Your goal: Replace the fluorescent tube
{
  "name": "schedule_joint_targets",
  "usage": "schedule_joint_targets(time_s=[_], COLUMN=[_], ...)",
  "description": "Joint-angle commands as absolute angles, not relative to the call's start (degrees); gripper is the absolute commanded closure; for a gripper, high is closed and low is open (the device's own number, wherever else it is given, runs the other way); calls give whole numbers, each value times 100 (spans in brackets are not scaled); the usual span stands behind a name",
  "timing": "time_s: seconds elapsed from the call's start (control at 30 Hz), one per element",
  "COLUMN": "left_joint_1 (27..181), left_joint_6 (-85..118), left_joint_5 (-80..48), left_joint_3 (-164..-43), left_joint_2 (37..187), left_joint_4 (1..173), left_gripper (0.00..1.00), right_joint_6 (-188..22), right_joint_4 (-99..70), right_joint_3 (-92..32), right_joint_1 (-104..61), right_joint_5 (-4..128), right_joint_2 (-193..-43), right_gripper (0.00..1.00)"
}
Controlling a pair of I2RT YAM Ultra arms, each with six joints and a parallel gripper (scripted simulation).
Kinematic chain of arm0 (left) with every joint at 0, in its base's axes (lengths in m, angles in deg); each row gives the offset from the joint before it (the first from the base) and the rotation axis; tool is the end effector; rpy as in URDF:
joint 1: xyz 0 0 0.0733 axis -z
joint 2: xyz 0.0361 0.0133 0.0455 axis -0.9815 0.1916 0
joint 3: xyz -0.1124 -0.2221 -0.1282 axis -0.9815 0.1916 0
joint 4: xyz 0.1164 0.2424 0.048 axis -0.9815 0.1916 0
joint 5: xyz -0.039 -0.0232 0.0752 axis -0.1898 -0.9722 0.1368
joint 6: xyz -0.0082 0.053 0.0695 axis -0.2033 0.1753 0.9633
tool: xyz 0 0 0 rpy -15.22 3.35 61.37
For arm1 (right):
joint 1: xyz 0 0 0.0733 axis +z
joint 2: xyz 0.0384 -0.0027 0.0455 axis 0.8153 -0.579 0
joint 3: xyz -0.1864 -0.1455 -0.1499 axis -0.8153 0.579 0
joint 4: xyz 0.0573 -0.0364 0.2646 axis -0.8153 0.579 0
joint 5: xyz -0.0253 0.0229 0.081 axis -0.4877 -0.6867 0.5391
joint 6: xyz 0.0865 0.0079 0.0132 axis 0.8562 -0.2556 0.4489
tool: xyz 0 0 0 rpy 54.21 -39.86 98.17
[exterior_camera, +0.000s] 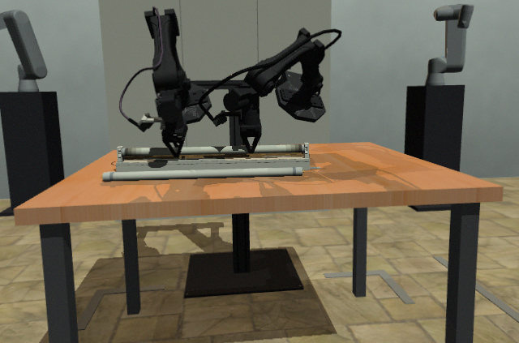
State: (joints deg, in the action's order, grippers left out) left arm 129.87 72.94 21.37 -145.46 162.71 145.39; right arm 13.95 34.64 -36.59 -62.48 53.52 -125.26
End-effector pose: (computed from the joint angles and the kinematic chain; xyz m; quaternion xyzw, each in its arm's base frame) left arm 0.3475 -0.3558 0.1486 0.7434 0.5934 0.3010 0.0687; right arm 0.3493 -0.0531 0.2576 0.7788 0.5906 0.1200 0.1742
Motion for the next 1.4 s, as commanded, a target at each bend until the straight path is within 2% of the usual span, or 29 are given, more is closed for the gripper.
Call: schedule_joint_targets(time_s=[0.0, 0.37, 0.4, 1.03, 1.37], left_joint_1=[13195, 13195, 13195, 13196, 13213], left_joint_6=[7342, 7342, 7342, 7353, 7426], left_joint_5=[2125, 2117, 2117, 2163, 2293], left_joint_3=[-14731, -14732, -14732, -14721, -14164], left_joint_2=[16217, 16218, 16218, 16152, 15990], left_joint_4=[14437, 14461, 14461, 14413, 14065], left_gripper=[89, 89, 89, 89, 89], right_joint_6=[1381, 1381, 1381, 1419, 1405], right_joint_4=[3497, 3497, 3497, 3373, 3102], right_joint_3=[-3632, -3632, -3632, -3545, -3362], right_joint_1=[-6269, -6269, -6269, -6265, -6147], right_joint_5=[5354, 5354, 5354, 5339, 5252], right_joint_2=[-12511, -12511, -12511, -12452, -12236], right_gripper=[51, 51, 89, 89, 89])
